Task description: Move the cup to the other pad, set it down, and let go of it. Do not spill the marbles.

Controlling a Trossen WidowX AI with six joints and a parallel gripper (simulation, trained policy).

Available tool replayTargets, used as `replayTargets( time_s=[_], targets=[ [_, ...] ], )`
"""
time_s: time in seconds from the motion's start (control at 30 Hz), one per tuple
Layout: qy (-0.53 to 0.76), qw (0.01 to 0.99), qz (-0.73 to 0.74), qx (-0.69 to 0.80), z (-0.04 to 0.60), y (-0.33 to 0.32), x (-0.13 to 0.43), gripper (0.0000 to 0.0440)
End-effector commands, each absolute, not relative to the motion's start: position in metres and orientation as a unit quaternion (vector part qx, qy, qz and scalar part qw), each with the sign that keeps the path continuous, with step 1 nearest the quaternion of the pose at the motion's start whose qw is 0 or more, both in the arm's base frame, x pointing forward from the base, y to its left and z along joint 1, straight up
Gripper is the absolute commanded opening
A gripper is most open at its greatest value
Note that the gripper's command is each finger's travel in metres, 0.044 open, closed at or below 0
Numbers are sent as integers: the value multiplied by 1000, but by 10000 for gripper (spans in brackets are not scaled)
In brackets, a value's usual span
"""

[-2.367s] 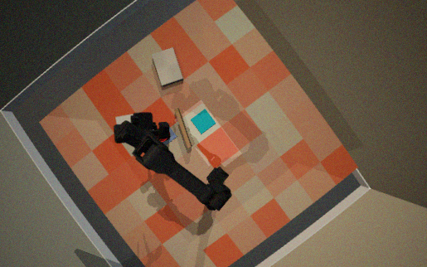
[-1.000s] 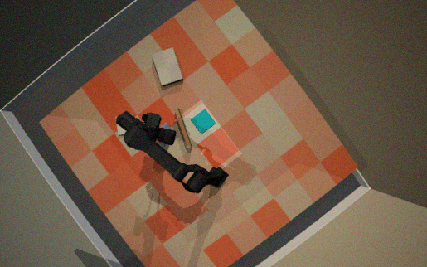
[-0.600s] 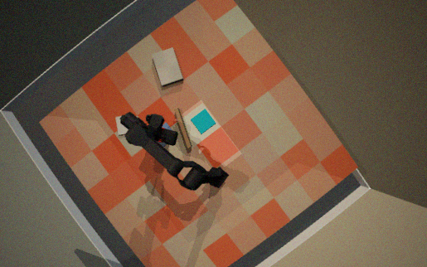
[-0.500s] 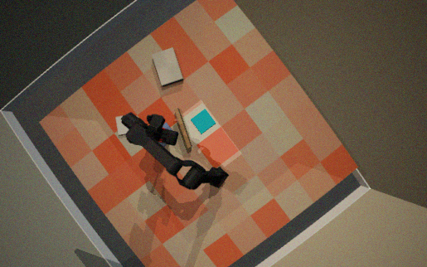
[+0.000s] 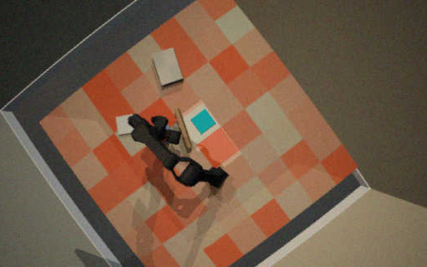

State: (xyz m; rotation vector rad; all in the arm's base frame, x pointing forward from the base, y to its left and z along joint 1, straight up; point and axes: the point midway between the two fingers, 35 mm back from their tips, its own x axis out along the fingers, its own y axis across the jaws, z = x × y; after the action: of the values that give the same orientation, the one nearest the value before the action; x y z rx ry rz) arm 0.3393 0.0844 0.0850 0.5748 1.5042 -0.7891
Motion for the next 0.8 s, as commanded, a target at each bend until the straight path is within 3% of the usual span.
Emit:
replayTargets(
  time_s=[0.0, 0.3, 0.77],
  targets=[
    [663, 624, -338, 238, 69, 83, 337, 189],
    [669, 634, -319, 219, 58, 79, 336, 0],
    [658, 642, -316, 234, 82, 74, 334, 0]
  ],
)
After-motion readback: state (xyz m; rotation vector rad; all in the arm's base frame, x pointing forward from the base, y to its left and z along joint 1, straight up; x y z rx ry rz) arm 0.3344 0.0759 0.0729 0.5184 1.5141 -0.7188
